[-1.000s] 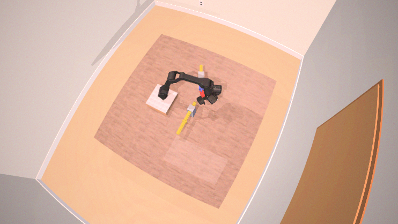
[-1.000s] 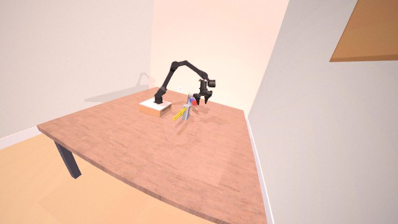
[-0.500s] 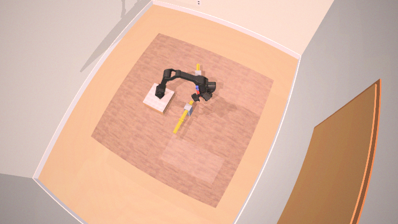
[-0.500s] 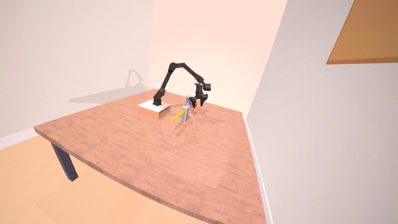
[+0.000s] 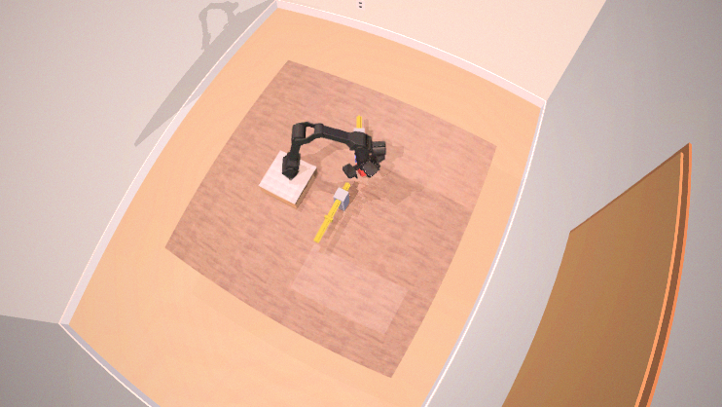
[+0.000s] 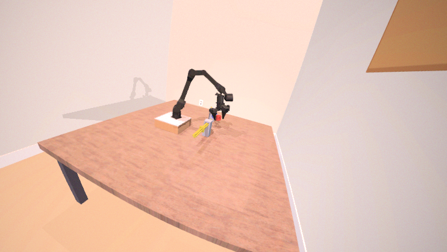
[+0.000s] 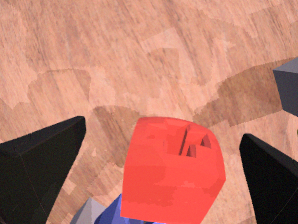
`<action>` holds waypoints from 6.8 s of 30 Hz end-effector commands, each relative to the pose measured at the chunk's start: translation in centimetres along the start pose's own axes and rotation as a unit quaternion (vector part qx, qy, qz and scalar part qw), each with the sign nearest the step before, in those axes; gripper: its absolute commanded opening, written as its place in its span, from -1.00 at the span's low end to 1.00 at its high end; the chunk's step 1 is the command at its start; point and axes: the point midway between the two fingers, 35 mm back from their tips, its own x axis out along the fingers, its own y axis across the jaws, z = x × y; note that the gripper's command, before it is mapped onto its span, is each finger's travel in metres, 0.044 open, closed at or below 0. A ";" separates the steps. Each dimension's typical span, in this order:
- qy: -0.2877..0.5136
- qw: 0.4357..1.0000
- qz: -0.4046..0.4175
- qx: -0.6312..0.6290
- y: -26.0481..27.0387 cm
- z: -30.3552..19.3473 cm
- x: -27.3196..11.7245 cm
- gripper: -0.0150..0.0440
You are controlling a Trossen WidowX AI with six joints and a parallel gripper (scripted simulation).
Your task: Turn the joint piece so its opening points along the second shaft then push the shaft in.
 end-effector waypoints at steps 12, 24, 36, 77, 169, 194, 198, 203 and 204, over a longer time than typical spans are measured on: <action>0.000 1.000 -0.004 0.002 -0.2 -0.2 2.3 1.00; 0.000 1.000 -0.004 0.002 -0.2 -0.2 2.4 0.12; 0.000 1.000 -0.004 0.002 -0.2 -0.2 2.4 0.12; 0.000 1.000 -0.004 0.002 -0.2 -0.2 2.4 0.12; 0.036 0.971 -0.039 0.235 -2.5 -0.8 2.6 -0.49; 0.066 0.906 -0.049 0.414 -3.9 -2.0 2.8 -0.49; 0.071 0.893 -0.048 0.442 -4.1 -2.3 2.8 -0.49; 0.076 0.878 -0.047 0.470 -4.3 -2.5 2.8 -0.49; 0.076 0.878 -0.047 0.470 -4.3 -2.5 2.8 -0.49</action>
